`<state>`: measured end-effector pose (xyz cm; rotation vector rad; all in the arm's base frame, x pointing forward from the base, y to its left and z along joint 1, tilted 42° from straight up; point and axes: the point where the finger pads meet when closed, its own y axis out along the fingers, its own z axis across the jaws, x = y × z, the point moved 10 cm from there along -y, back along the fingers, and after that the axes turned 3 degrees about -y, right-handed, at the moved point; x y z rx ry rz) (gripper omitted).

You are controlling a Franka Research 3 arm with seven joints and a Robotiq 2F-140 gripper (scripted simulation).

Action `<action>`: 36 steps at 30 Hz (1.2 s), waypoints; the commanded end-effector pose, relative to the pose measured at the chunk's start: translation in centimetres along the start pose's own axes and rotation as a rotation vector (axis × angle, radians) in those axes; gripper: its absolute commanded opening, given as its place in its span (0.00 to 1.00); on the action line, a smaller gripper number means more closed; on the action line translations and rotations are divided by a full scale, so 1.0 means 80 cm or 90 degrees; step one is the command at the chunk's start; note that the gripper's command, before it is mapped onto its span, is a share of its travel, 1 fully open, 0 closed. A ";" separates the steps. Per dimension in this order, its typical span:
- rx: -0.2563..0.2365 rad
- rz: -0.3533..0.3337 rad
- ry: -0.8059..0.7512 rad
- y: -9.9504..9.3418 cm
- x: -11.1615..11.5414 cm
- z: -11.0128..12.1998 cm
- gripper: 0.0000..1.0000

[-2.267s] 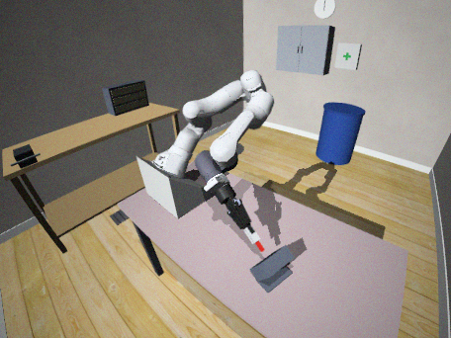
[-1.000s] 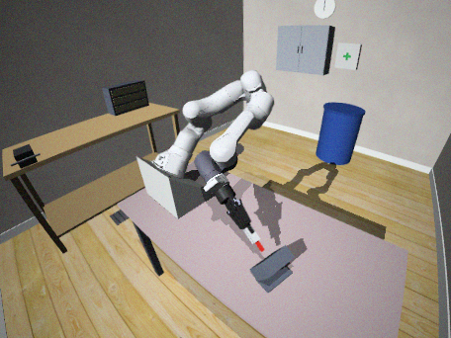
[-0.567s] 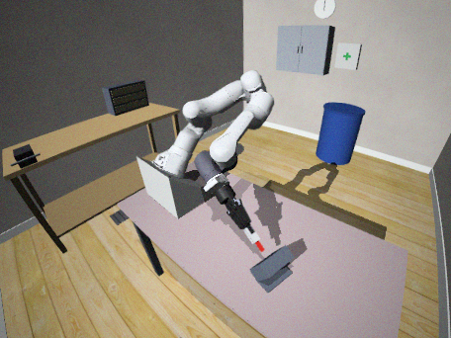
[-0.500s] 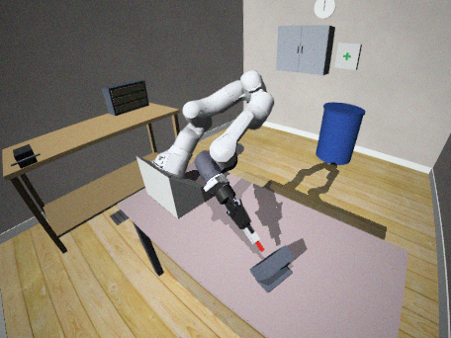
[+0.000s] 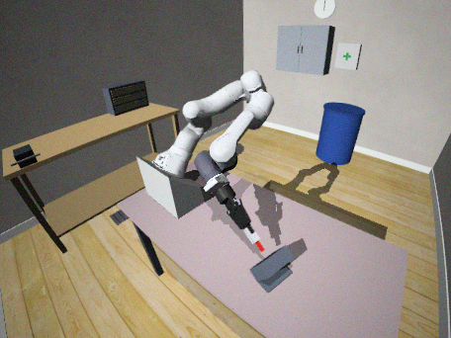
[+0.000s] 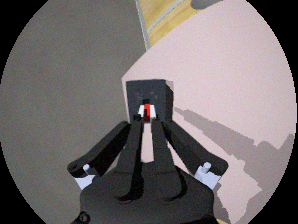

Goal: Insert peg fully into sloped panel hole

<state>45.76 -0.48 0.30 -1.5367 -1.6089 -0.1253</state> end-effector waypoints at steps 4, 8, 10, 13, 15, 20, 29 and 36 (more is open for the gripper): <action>-0.039 0.024 -0.001 0.000 0.002 0.005 0.00; -0.039 0.024 -0.001 0.000 0.002 0.005 0.00; -0.039 0.024 -0.001 0.000 0.002 0.005 0.00; -0.039 0.024 -0.001 0.000 0.002 0.005 0.00; -0.039 0.024 -0.001 0.000 0.002 0.005 0.00; -0.039 0.024 -0.001 0.000 0.002 0.005 0.00; -0.039 0.024 -0.001 0.004 0.002 0.005 0.00; -0.039 0.024 -0.001 0.015 0.002 0.005 0.00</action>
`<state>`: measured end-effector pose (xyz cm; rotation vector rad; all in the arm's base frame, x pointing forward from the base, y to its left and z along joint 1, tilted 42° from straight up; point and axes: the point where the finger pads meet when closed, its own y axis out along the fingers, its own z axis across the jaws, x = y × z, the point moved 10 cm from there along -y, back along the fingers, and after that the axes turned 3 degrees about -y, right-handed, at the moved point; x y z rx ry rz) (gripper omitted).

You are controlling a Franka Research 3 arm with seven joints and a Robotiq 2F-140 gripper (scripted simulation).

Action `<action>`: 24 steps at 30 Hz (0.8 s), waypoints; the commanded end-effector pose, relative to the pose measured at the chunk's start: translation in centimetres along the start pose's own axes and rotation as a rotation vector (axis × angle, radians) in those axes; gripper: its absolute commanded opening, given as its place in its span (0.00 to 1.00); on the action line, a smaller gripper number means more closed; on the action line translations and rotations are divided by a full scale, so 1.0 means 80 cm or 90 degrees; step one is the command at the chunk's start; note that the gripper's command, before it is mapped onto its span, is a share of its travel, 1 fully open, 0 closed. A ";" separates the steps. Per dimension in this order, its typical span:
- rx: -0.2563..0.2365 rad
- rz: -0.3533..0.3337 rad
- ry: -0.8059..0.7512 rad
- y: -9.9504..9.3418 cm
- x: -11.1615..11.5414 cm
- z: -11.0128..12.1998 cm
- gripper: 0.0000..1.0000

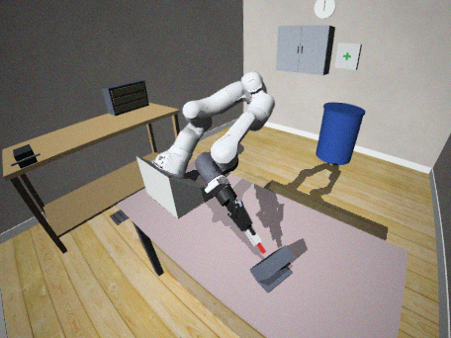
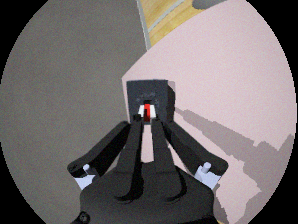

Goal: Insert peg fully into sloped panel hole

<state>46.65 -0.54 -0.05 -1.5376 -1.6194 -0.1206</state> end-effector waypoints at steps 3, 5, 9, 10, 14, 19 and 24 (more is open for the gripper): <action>-0.038 0.026 0.005 0.009 0.004 0.009 0.00; -0.038 0.026 0.005 0.012 0.004 0.009 0.00; -0.038 0.026 0.005 0.015 0.003 0.010 0.00; -0.038 0.026 0.005 0.016 0.003 0.010 0.00; -0.038 0.026 0.005 0.020 0.003 0.010 0.00; -0.038 0.026 0.005 0.022 0.003 0.010 0.00; -0.038 0.026 0.005 0.022 0.003 0.009 0.00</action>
